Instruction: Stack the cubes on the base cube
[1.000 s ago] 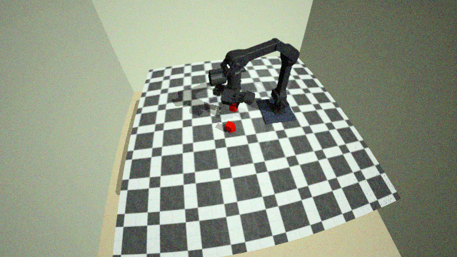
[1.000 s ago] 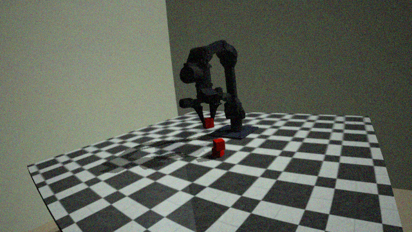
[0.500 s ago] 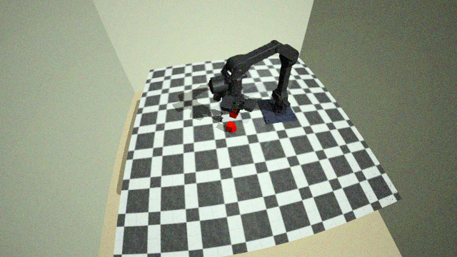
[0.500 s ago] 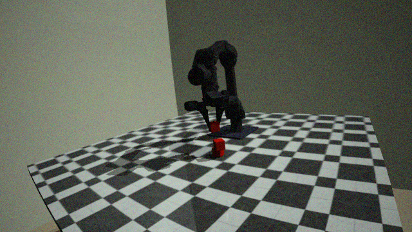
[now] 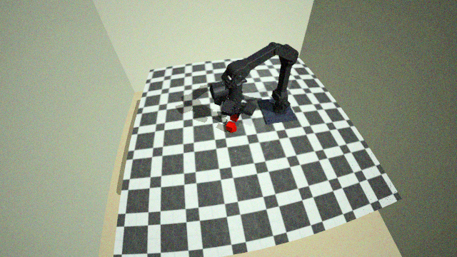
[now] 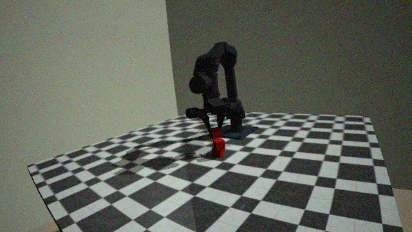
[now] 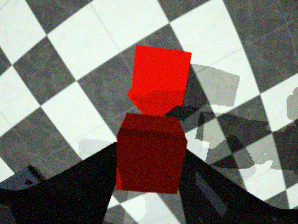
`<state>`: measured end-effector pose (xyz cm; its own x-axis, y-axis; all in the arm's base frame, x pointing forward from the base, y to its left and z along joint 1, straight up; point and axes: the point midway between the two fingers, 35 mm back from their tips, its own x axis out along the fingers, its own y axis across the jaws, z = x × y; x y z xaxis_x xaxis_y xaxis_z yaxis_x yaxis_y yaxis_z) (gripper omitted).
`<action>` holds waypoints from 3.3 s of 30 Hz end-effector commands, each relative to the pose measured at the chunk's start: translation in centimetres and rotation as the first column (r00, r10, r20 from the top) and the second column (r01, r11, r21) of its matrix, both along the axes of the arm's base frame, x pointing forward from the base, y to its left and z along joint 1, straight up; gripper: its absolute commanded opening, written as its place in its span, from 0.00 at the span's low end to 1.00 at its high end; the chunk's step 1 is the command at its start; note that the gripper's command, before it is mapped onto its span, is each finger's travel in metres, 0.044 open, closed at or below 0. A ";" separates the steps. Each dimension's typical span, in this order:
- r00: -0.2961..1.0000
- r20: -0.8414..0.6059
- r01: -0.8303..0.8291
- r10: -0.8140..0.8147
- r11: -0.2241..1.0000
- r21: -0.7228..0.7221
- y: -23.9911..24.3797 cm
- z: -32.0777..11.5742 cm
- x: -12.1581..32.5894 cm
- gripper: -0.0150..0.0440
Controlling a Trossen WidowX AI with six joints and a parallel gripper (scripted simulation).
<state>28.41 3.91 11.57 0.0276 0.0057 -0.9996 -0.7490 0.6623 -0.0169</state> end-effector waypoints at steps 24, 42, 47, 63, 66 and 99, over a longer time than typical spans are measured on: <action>1.000 0.001 0.004 -0.004 1.000 0.000 0.0 -3.0 0.3 0.43; 1.000 0.001 0.004 -0.004 1.000 0.000 0.0 -3.1 0.3 0.48; 1.000 0.001 0.004 -0.004 1.000 0.000 0.0 -3.1 0.3 0.60; 1.000 0.001 0.000 0.000 1.000 0.000 0.0 -0.8 0.2 0.60; 1.000 0.001 0.000 0.000 1.000 0.000 0.0 -0.4 0.2 0.60; 1.000 -0.004 0.000 0.000 1.000 0.000 0.0 4.0 0.0 0.91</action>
<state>28.36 3.91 15.16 0.0193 0.0050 -0.9998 -0.7491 0.6624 -0.0112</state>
